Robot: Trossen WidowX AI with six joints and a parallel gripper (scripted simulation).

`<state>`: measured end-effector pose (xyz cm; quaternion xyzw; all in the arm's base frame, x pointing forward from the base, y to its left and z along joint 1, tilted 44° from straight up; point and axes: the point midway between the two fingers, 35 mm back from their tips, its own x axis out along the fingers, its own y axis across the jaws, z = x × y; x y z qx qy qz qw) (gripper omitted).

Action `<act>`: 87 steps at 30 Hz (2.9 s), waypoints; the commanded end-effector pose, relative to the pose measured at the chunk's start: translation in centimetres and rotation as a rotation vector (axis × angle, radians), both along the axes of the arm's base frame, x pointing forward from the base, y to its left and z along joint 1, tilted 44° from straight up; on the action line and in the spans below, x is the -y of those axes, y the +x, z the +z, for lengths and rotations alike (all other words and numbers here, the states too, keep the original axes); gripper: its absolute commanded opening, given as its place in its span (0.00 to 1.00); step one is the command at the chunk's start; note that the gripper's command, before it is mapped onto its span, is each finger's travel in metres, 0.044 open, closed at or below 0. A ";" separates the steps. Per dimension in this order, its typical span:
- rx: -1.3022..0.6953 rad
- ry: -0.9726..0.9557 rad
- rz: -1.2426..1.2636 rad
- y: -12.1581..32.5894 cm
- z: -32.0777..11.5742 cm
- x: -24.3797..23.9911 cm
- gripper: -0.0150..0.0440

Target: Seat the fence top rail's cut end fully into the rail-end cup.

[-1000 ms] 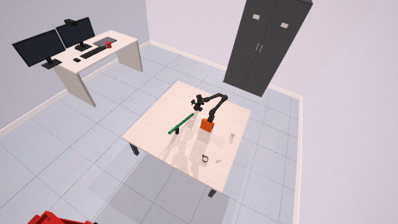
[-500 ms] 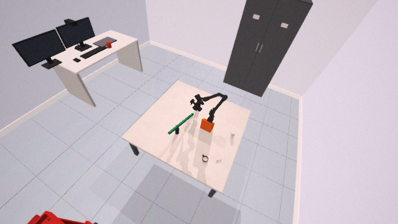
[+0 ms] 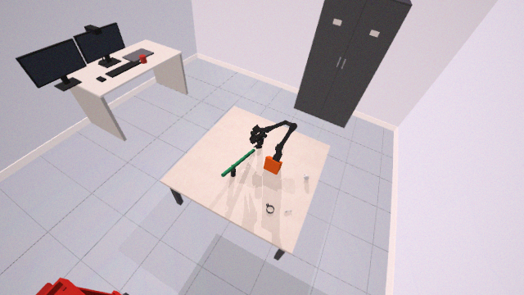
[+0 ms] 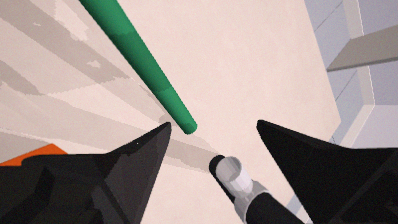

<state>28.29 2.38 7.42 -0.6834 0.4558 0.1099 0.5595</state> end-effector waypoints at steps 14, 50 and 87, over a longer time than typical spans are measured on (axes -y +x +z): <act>0.520 0.541 -0.597 -2.5 0.2 -9.6 1.00; 1.450 0.899 -1.973 0.7 -7.1 -6.6 1.00; 1.466 0.899 -1.982 1.5 -11.1 -2.8 1.00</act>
